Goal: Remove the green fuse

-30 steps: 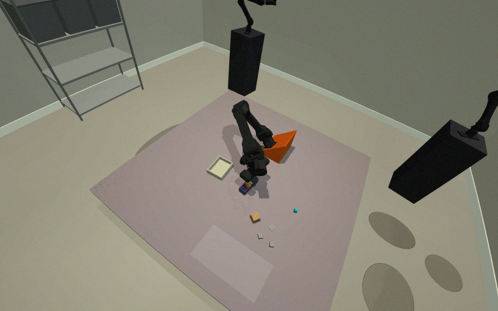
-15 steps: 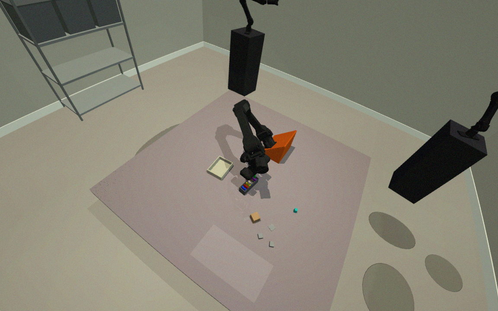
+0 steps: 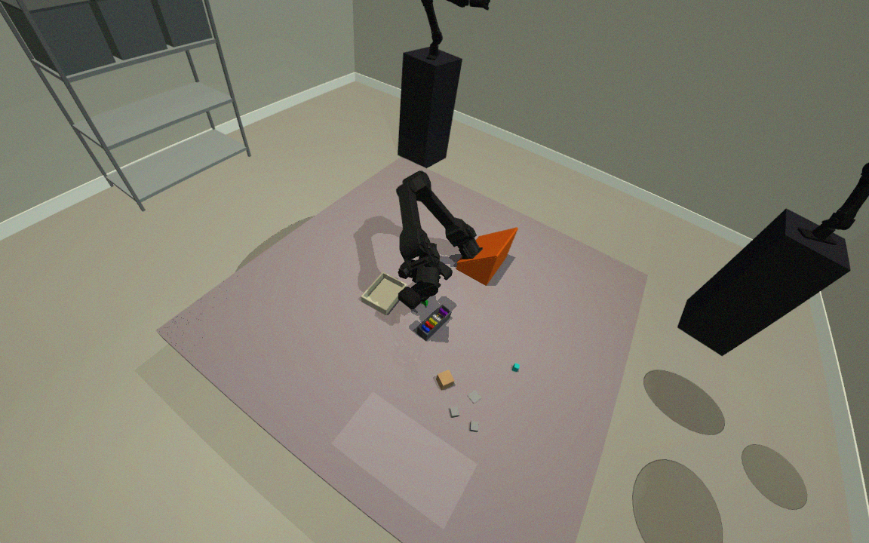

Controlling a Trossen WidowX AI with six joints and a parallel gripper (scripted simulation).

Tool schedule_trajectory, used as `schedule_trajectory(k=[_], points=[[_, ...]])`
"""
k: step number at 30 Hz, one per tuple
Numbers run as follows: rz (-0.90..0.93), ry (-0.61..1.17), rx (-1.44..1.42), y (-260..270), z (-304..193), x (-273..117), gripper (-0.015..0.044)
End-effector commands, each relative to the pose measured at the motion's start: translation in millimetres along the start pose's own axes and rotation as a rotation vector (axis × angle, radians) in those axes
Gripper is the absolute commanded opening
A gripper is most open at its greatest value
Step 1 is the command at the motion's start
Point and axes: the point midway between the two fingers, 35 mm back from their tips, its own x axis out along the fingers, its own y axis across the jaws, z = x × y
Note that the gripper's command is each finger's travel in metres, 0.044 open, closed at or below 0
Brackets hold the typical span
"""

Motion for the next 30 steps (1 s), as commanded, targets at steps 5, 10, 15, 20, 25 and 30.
schedule_trajectory(k=[5,10,15,20,25,30], points=[[0.012,0.0,-0.001,20.0,58.2,-3.8,0.0],[0.013,-0.009,0.001,26.0,97.7,-4.1,0.0],[0.013,-0.024,0.004,26.8,138.5,-4.5,0.0],[0.012,-0.03,0.004,26.0,150.4,-4.7,0.0],[0.012,-0.029,0.004,26.3,150.5,-0.7,0.0],[0.012,-0.029,0.005,26.7,150.6,7.3,0.0]])
